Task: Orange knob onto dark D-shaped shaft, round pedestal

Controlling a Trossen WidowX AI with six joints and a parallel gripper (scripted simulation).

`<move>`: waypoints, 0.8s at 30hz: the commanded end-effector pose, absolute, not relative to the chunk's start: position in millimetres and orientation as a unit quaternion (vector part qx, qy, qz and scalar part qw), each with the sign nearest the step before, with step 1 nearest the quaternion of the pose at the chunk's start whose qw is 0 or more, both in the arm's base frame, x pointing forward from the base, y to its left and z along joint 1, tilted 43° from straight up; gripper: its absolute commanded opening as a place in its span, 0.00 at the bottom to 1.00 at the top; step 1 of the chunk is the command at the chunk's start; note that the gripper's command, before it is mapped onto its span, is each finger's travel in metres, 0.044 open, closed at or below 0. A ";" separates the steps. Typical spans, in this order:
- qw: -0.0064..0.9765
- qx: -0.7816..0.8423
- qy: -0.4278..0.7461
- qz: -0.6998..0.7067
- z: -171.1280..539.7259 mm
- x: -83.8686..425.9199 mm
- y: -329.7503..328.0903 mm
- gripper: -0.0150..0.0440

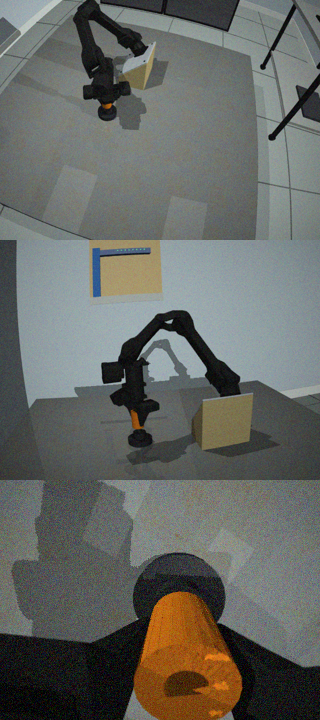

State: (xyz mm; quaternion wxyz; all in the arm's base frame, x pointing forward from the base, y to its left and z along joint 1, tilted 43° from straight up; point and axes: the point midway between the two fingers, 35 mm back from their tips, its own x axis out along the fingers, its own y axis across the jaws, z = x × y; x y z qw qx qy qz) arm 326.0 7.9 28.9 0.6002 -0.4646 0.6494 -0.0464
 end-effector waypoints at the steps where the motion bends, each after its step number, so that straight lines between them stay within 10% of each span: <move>1: 0.602 -0.465 0.648 -0.044 31.4 329.2 8.5 0.25; 24: 0.602 -0.465 0.648 -0.044 29.3 324.0 6.6 0.25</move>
